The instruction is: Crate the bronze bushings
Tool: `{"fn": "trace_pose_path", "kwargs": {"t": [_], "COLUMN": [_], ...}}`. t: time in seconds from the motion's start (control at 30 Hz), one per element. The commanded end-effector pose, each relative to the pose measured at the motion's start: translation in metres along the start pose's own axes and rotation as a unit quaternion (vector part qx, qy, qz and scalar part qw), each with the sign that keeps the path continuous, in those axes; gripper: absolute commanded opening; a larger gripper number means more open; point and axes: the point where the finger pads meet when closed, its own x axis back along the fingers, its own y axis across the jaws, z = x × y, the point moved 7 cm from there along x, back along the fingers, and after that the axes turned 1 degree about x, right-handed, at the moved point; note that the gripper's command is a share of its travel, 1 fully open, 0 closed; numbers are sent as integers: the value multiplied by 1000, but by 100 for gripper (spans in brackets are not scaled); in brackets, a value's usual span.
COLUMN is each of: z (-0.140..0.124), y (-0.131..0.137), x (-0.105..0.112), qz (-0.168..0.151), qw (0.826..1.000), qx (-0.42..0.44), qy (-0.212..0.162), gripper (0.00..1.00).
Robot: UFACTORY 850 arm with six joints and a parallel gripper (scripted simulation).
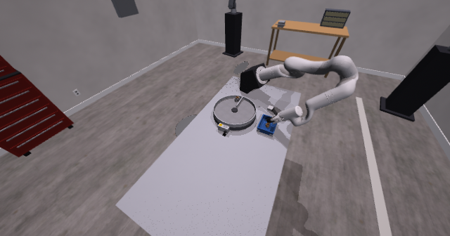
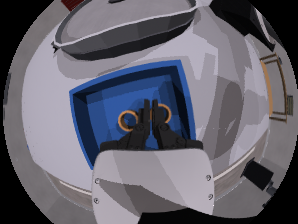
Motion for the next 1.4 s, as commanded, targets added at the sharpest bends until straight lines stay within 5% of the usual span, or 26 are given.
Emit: {"fn": "trace_pose_path", "kwargs": {"t": [0.0,0.27,0.3,1.37], "z": [0,0,0,0], "y": [0,0,0,0], "x": [0,0,0,0], "qz": [0,0,0,0], "qw": [1000,1000,1000,1000], "qx": [0,0,0,0], "qy": [0,0,0,0], "gripper": [0,0,12,12]}}
